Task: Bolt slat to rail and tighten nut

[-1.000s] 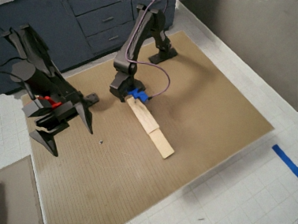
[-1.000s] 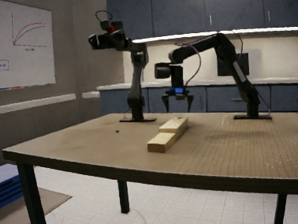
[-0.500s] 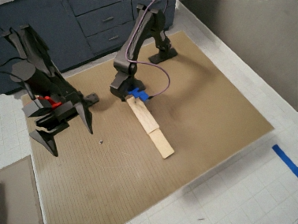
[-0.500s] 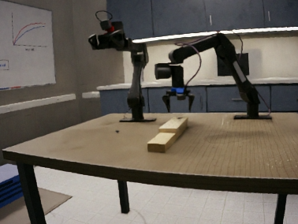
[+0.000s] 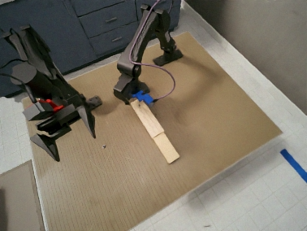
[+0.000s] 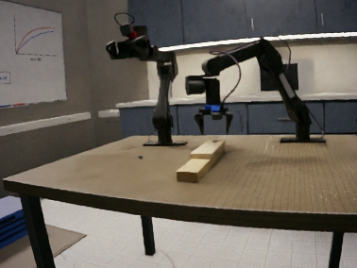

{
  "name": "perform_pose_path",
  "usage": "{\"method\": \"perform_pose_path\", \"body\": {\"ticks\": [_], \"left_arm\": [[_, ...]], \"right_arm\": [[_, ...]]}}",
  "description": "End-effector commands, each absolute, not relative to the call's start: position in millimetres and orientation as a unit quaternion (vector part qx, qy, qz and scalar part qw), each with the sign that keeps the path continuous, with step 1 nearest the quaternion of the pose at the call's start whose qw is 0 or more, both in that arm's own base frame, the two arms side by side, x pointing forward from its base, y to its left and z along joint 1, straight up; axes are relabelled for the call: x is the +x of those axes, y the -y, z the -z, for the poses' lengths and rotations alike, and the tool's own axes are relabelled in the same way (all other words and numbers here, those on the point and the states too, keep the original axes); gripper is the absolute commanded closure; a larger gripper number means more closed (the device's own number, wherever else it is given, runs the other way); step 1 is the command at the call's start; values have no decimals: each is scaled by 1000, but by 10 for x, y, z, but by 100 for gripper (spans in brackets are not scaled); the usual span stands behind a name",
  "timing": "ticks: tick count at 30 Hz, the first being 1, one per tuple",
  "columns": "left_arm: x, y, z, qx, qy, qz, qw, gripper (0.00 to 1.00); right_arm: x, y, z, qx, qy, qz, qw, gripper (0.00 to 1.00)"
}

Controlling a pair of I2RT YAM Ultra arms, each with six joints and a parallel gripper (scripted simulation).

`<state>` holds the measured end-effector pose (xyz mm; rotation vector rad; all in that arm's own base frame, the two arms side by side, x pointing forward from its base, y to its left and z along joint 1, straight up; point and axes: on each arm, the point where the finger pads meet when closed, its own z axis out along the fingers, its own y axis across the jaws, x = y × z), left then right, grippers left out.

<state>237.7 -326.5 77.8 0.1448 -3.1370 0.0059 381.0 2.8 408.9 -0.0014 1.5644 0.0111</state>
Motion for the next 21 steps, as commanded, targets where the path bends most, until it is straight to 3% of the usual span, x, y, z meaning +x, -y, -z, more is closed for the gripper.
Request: {"method": "perform_pose_path", "body": {"ticks": [1, 21], "left_arm": [[2506, 3251, -916, 46, 998, -24, -21, 0], [3506, 2697, -1685, 32, 968, -157, -191, 0]], "right_arm": [[3806, -10, -4118, 0, -703, 0, 711, 0], [3806, -10, -4118, 0, -703, 0, 711, 0]]}}
